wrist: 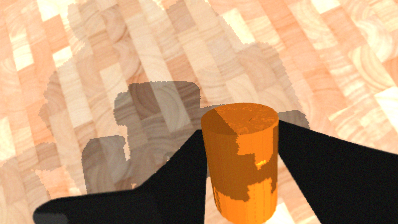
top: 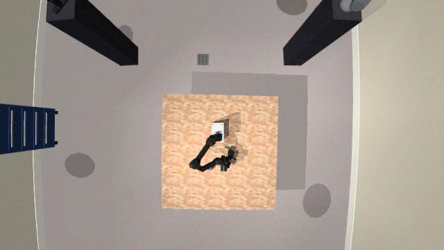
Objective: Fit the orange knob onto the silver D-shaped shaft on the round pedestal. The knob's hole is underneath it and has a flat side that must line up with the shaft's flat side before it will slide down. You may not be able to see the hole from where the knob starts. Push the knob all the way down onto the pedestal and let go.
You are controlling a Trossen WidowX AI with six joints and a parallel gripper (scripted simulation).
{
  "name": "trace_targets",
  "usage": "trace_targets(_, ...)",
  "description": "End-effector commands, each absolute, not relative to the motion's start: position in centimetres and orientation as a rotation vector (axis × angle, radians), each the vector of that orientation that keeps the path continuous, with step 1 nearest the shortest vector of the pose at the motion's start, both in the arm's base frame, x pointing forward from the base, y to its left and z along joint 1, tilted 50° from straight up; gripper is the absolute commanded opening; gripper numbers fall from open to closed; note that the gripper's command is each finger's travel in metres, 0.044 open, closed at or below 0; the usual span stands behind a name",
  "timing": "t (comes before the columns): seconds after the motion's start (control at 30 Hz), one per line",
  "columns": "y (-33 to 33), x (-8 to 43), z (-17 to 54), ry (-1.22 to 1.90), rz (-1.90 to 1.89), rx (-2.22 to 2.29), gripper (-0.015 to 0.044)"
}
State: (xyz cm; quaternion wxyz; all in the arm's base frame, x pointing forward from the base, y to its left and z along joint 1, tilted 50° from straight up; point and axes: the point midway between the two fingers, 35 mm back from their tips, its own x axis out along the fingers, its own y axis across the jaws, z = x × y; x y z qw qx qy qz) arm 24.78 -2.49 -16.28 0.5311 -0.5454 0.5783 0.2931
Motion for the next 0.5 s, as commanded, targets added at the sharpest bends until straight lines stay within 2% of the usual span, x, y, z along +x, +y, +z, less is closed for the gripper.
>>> trace_targets(0.0, -2.71, 24.51, -15.86, 1.326, 0.739, -1.270, 0.0179)
trace_targets(0.47, -3.49, 23.98, -14.89, 1.163, 0.847, -1.162, 0.0179)
